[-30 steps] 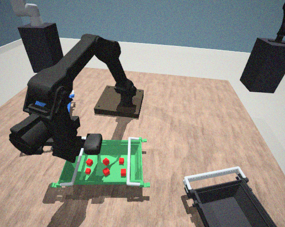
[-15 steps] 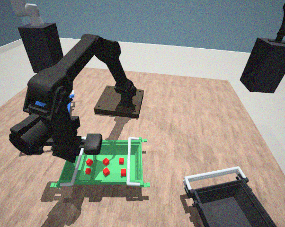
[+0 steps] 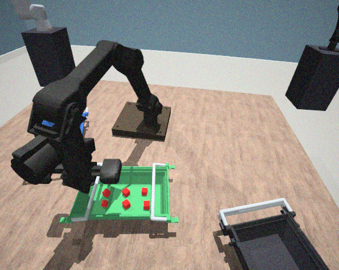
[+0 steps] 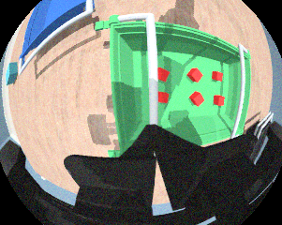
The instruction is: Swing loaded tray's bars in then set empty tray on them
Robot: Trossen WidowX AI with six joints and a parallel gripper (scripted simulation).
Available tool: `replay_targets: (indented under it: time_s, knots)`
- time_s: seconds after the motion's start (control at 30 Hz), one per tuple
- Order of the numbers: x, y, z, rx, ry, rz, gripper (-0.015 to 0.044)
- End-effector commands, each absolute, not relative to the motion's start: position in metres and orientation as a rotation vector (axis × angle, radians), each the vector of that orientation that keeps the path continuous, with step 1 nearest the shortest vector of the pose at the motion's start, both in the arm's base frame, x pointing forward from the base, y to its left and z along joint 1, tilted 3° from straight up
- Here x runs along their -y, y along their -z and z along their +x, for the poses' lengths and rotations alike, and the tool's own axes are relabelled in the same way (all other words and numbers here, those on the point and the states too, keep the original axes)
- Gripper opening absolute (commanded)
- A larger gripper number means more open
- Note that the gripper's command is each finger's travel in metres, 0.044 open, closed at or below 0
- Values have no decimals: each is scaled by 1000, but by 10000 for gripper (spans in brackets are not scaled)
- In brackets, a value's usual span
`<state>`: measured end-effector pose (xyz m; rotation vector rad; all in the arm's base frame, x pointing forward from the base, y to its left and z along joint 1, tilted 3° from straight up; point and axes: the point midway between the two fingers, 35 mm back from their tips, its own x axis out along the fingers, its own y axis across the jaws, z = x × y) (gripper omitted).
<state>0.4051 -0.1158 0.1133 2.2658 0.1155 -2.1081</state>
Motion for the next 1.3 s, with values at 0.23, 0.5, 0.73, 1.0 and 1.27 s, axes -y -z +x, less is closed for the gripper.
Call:
replay_targets:
  time_s: [0.23,0.5,0.73,1.0,1.27]
  knots:
    - [116,-113,405,-115,2108,2266,158]
    - [127,-122,395,-231,2056,2194,368]
    - [173,-123,351,-687,1734,1852,440]
    - [211,-122,301,-1070,1322,1414,440]
    - [228,-121,269,-1235,1068,1143,440]
